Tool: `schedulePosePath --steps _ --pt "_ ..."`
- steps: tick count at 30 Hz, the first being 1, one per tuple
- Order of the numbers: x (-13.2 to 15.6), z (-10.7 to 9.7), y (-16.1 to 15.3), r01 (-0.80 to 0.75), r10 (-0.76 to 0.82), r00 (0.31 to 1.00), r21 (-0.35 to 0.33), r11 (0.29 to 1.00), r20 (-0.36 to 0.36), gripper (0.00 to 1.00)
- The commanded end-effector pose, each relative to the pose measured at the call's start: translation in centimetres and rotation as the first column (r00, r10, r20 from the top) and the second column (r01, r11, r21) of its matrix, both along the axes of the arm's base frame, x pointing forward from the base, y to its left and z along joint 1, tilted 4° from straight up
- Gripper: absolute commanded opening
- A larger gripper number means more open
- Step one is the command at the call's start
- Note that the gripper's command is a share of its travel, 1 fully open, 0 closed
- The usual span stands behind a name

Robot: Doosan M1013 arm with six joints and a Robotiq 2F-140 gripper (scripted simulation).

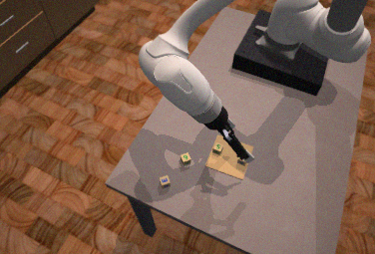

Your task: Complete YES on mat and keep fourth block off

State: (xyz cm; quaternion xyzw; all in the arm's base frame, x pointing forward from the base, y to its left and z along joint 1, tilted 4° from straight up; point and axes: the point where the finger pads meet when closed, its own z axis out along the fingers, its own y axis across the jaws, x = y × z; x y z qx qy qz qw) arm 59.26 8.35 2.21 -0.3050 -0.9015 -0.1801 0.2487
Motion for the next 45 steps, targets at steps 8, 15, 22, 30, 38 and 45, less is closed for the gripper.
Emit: schedulePosePath --steps 8,15,22,30,38,45 --pt "0.3 -2.2 2.0 -0.025 0.036 0.999 -0.245 0.969 0.040 1.00" --pt "0.3 -2.3 2.1 -0.025 0.038 0.998 -0.257 0.966 0.046 1.00" --pt "0.3 -2.3 2.1 -0.025 0.038 0.998 -0.257 0.966 0.046 1.00" --pt "0.3 -2.3 2.1 -0.025 0.038 0.998 -0.257 0.966 0.046 1.00" --pt "0.3 -2.3 2.1 -0.025 0.038 0.998 -0.257 0.966 0.046 1.00" --pt "0.3 -2.3 2.1 -0.025 0.038 0.998 -0.257 0.966 0.046 1.00"
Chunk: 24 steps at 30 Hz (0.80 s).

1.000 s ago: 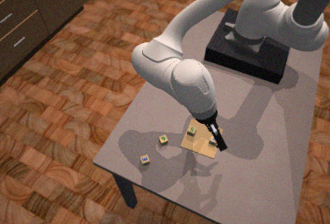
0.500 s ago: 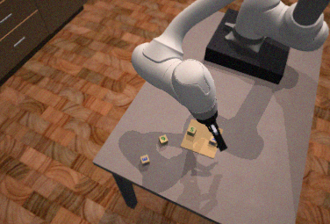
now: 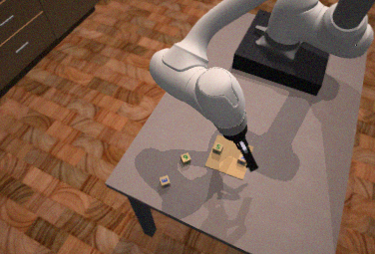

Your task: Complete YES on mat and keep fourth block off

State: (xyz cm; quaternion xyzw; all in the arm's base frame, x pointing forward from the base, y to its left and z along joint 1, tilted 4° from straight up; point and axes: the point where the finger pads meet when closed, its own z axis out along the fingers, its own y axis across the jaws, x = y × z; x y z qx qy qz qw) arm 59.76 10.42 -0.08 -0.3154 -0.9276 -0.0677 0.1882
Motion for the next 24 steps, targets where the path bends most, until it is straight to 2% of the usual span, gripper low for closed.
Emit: schedulePosePath --steps 1,15,17,21,24 --pt "-0.2 0.0 0.0 -0.001 0.001 1.000 -0.005 1.000 0.001 1.00" --pt "-0.1 0.0 -0.1 -0.001 0.001 1.000 -0.005 1.000 0.001 1.00" --pt "0.2 -0.1 -1.9 0.000 0.000 1.000 -0.002 1.000 0.001 1.00" --pt "1.1 -0.4 -8.5 0.000 0.000 1.000 0.010 1.000 0.001 1.00" --pt "1.1 -0.4 -9.2 0.000 0.000 1.000 0.012 1.000 0.001 1.00"
